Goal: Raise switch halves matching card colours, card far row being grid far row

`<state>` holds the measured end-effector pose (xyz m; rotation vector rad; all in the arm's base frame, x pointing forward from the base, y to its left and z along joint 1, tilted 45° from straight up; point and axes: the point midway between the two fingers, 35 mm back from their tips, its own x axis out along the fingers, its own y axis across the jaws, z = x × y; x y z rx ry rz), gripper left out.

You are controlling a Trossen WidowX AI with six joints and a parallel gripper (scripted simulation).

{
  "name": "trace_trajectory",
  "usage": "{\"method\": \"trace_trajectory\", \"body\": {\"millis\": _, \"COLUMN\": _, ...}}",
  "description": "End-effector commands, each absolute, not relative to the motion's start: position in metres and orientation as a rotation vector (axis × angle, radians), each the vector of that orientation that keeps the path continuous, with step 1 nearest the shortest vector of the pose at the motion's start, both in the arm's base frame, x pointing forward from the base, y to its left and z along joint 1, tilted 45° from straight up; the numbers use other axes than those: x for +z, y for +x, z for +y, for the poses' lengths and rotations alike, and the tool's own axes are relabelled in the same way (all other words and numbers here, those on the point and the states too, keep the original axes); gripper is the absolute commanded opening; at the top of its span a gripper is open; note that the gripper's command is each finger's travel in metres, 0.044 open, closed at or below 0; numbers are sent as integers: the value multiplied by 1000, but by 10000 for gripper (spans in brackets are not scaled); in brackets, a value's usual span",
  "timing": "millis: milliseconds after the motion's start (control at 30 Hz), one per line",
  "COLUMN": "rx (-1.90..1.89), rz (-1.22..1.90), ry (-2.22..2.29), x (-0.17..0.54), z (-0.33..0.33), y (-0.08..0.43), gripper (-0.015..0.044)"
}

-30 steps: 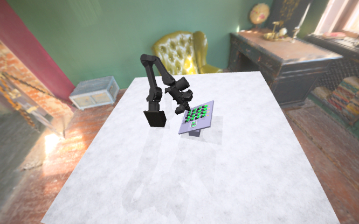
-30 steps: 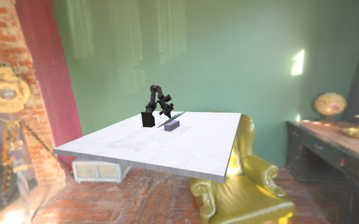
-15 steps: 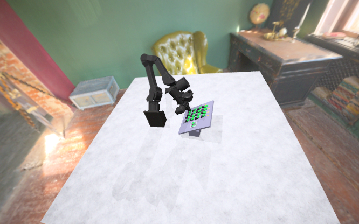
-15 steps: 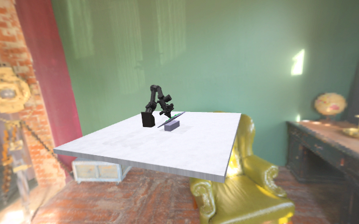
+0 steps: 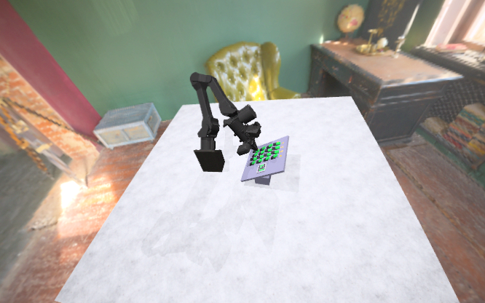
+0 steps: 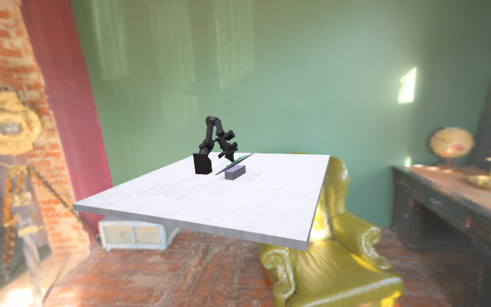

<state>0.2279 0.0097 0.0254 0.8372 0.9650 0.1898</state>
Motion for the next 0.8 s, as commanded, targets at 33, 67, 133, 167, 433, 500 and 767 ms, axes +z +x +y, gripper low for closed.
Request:
{"method": "trace_trajectory", "body": {"millis": 33, "rx": 186, "rz": 966, "ry": 834, "x": 28, "z": 5, "y": 225, "gripper": 0}}
{"method": "trace_trajectory", "body": {"millis": 67, "rx": 182, "rz": 967, "ry": 832, "x": 32, "z": 0, "y": 221, "gripper": 0}}
{"method": "trace_trajectory", "body": {"millis": 133, "rx": 176, "rz": 965, "ry": 830, "x": 43, "z": -10, "y": 210, "gripper": 0}}
{"method": "trace_trajectory", "body": {"millis": 167, "rx": 173, "rz": 962, "ry": 830, "x": 49, "z": -14, "y": 204, "gripper": 0}}
{"method": "trace_trajectory", "body": {"millis": 433, "rx": 171, "rz": 945, "ry": 837, "x": 66, "z": -22, "y": 188, "gripper": 0}}
{"method": "trace_trajectory", "body": {"millis": 500, "rx": 171, "rz": 945, "ry": 837, "x": 66, "z": -22, "y": 188, "gripper": 0}}
{"method": "trace_trajectory", "body": {"millis": 767, "rx": 170, "rz": 945, "ry": 835, "x": 47, "z": -41, "y": 182, "gripper": 0}}
